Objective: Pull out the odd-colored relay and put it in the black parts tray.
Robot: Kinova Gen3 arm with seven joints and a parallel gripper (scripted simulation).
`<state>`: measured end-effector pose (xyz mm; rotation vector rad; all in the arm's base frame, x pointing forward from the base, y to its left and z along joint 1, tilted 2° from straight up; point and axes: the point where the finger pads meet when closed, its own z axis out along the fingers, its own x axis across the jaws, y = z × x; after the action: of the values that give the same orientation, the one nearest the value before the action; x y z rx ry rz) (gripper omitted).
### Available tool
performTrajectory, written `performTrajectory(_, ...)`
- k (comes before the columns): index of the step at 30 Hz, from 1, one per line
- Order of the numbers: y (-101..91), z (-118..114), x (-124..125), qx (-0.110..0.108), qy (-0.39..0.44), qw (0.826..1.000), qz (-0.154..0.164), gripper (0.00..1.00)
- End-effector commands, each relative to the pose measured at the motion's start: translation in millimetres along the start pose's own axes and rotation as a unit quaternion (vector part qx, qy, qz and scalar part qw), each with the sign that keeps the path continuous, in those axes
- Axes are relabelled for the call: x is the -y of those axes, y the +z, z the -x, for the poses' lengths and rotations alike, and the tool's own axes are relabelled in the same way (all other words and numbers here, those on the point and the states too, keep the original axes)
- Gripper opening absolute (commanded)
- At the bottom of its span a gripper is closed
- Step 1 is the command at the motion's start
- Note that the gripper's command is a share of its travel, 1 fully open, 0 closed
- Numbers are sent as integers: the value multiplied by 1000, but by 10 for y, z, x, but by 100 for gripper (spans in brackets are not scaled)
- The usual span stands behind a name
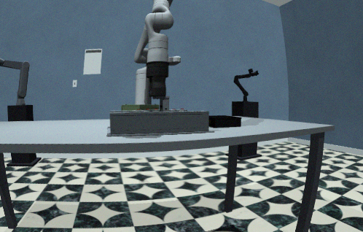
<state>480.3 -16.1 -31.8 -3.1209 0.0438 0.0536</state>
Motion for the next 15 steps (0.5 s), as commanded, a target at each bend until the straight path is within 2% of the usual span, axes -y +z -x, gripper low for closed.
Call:
performTrajectory(1,-9,-9,0,1,0,1000,0,0)
performTrajectory(15,-10,-15,0,11,0,1000,0,0)
